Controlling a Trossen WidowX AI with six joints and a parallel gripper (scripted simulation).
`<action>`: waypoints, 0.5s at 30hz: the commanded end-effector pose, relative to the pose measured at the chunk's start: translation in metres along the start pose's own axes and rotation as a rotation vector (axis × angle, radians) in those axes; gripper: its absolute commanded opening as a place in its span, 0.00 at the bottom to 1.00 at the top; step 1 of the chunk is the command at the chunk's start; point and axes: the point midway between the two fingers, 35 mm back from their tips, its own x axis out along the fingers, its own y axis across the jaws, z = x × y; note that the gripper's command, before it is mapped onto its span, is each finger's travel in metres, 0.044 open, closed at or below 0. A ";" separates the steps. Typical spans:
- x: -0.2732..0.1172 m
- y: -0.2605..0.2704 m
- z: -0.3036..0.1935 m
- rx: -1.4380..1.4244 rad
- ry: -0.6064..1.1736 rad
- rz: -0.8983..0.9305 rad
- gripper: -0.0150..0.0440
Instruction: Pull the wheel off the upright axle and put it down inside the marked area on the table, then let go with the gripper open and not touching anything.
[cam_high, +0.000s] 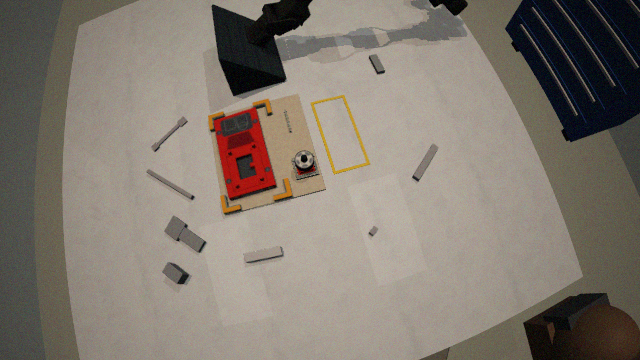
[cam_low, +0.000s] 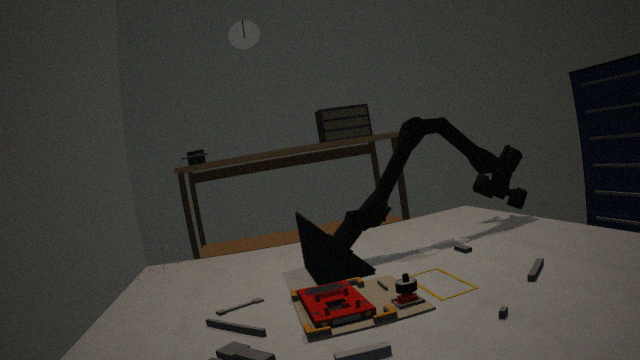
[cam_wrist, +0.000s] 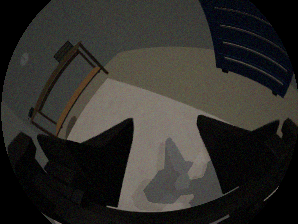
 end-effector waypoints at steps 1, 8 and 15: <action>-0.022 -0.034 -0.015 0.019 0.054 -0.112 0.76; -0.066 -0.080 -0.039 0.064 0.137 -0.289 0.76; -0.118 -0.120 -0.064 0.129 0.217 -0.463 0.76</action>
